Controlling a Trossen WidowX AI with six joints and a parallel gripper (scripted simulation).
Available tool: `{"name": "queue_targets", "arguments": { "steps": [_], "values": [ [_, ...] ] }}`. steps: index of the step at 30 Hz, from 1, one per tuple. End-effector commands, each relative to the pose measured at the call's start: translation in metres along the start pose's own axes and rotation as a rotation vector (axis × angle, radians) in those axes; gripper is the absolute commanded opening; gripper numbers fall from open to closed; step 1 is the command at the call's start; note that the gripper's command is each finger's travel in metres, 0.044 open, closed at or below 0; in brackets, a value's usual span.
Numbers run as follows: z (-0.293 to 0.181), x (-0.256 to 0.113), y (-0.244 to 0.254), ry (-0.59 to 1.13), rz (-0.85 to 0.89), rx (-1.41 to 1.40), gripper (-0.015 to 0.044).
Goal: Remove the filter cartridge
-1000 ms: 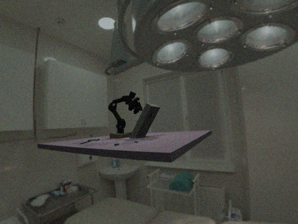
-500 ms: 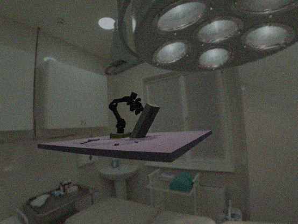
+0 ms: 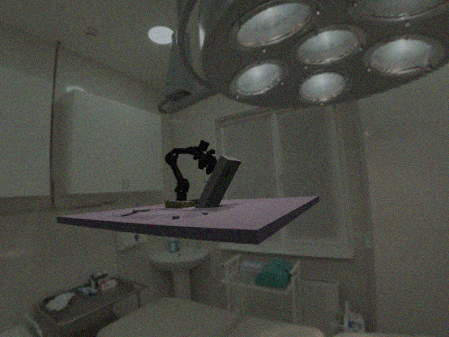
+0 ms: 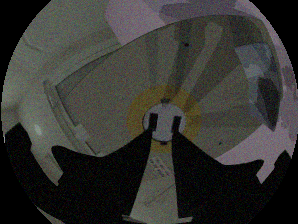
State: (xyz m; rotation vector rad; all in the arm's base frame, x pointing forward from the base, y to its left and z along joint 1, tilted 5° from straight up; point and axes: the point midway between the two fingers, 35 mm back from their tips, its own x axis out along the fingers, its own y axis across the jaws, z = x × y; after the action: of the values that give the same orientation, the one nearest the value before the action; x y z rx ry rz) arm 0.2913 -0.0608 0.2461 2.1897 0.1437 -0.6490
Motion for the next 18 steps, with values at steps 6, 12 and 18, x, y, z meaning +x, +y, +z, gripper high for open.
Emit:
{"name": "queue_targets", "arguments": {
  "steps": [6, 12, 18],
  "values": [
    [0.002, 0.0117, -0.0021, -0.007, -0.004, 0.005, 0.0091],
    [0.0029, 0.0117, -0.0021, -0.007, -0.004, 0.005, 0.0091],
    [0.0027, 0.0117, -0.0018, -0.007, -0.004, 0.005, 0.0091]
  ]
}}
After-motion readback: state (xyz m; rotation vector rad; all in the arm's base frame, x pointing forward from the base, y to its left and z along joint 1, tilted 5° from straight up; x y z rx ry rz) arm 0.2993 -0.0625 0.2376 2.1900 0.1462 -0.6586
